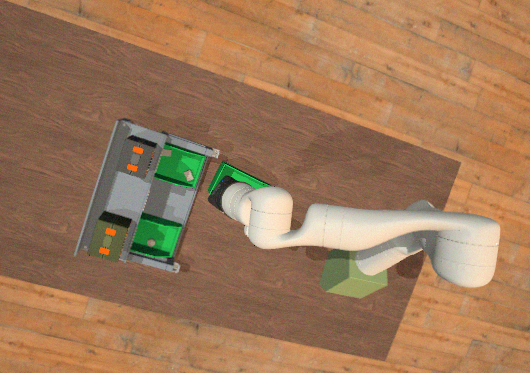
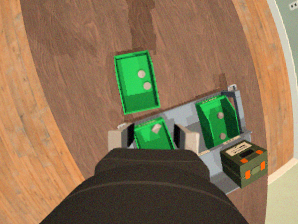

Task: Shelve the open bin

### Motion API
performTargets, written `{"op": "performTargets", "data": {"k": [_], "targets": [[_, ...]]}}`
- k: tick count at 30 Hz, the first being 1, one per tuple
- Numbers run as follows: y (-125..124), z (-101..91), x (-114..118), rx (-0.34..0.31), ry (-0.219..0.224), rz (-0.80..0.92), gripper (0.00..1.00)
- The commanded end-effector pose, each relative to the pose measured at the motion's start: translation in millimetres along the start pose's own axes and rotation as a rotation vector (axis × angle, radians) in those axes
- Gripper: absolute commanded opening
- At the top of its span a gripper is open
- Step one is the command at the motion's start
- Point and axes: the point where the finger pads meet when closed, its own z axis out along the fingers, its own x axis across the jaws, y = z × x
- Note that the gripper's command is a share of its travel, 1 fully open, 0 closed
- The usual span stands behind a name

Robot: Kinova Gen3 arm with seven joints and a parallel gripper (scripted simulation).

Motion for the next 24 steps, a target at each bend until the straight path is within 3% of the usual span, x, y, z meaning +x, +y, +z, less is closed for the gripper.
{"op": "performTargets", "data": {"k": [1, 24], "targets": [[-9, -1.2, 8, 0.009, -0.014, -0.03, 1.0], [-61, -4.8, 24, 0.093, -0.1, -0.151, 1.0]]}}
